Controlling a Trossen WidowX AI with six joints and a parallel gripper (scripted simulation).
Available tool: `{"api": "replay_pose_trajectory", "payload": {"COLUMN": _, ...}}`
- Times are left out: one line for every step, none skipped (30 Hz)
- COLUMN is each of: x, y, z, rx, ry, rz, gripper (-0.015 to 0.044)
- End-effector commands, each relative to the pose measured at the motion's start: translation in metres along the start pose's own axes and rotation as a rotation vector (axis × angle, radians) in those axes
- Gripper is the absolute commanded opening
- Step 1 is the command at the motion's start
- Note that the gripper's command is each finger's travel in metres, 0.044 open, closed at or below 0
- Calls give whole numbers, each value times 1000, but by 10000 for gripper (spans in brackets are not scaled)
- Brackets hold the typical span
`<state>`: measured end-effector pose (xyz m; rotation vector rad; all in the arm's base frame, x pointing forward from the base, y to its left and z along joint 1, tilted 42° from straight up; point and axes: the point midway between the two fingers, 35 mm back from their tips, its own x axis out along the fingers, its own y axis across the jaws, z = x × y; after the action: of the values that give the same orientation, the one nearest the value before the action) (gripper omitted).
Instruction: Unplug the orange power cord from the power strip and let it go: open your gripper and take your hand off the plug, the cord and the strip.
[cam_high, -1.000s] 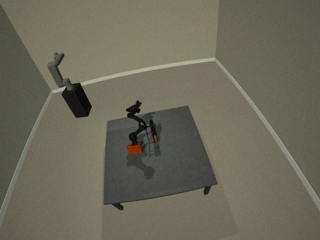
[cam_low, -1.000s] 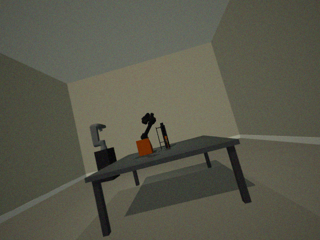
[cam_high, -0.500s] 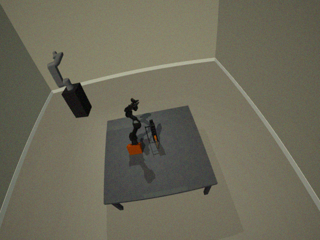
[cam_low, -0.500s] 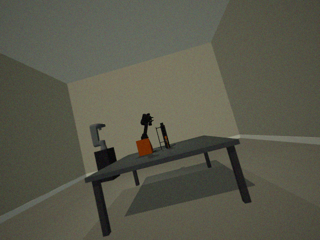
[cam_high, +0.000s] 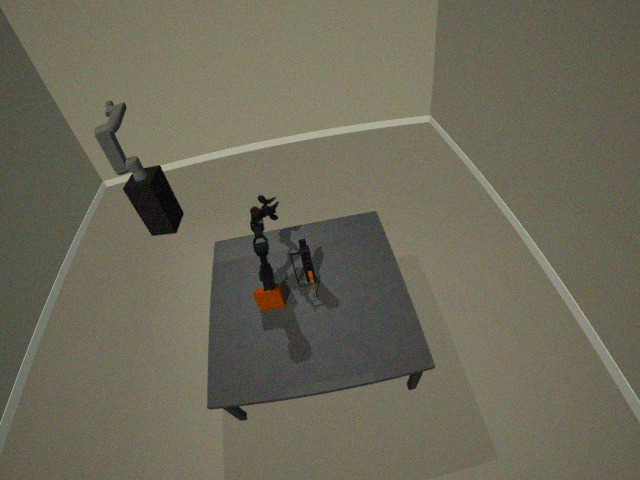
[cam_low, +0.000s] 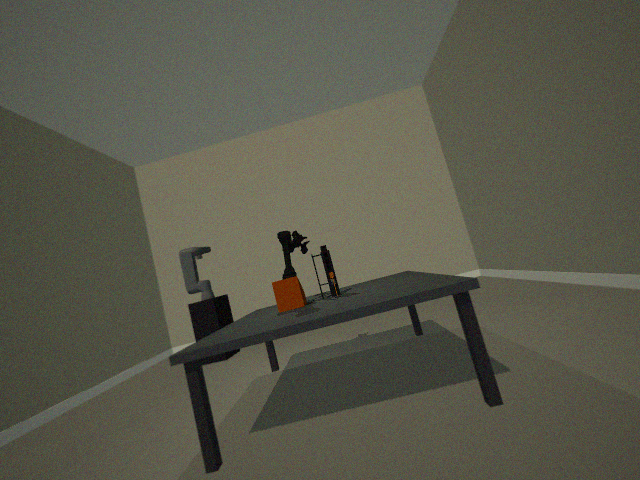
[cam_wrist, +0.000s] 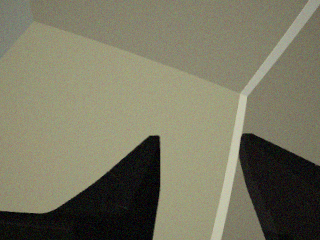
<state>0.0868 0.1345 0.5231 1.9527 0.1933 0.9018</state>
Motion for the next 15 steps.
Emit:
{"api": "replay_pose_trajectory", "payload": {"x": 9, "y": -5, "z": -8, "rx": -113, "ry": -6, "rz": 21, "gripper": 160}}
{"api": "replay_pose_trajectory", "payload": {"x": 11, "y": -7, "z": -10, "rx": -142, "ry": -8, "rz": 23, "gripper": 160}}
{"api": "replay_pose_trajectory", "payload": {"x": 14, "y": -10, "z": -12, "rx": -172, "ry": -9, "rz": 25, "gripper": 160}}
{"api": "replay_pose_trajectory", "payload": {"x": 16, "y": -12, "z": -13, "rx": -200, "ry": -11, "rz": 27, "gripper": 160}}
{"api": "replay_pose_trajectory", "payload": {"x": 19, "y": -15, "z": -14, "rx": -229, "ry": -13, "rz": 28, "gripper": 160}}
{"api": "replay_pose_trajectory", "payload": {"x": 22, "y": -17, "z": -16, "rx": -258, "ry": -15, "rz": 28, "gripper": 160}}
{"api": "replay_pose_trajectory", "payload": {"x": 25, "y": -20, "z": -17, "rx": -287, "ry": -17, "rz": 27, "gripper": 160}}
{"api": "replay_pose_trajectory", "payload": {"x": 27, "y": -23, "z": -17, "rx": -315, "ry": -19, "rz": 26, "gripper": 160}}
{"api": "replay_pose_trajectory", "payload": {"x": 30, "y": -26, "z": -18, "rx": -343, "ry": -21, "rz": 24, "gripper": 160}}
{"api": "replay_pose_trajectory", "payload": {"x": 33, "y": -30, "z": -19, "rx": -371, "ry": -23, "rz": 22, "gripper": 160}}
{"api": "replay_pose_trajectory", "payload": {"x": 36, "y": -33, "z": -19, "rx": -399, "ry": -25, "rz": 19, "gripper": 160}}
{"api": "replay_pose_trajectory", "payload": {"x": 39, "y": -36, "z": -19, "rx": -425, "ry": -26, "rz": 16, "gripper": 160}}
{"api": "replay_pose_trajectory", "payload": {"x": 42, "y": -40, "z": -19, "rx": -450, "ry": -28, "rz": 12, "gripper": 160}}
{"api": "replay_pose_trajectory", "payload": {"x": 45, "y": -43, "z": -19, "rx": -475, "ry": -30, "rz": 7, "gripper": 160}}
{"api": "replay_pose_trajectory", "payload": {"x": 48, "y": -47, "z": -19, "rx": -500, "ry": -32, "rz": 2, "gripper": 160}}
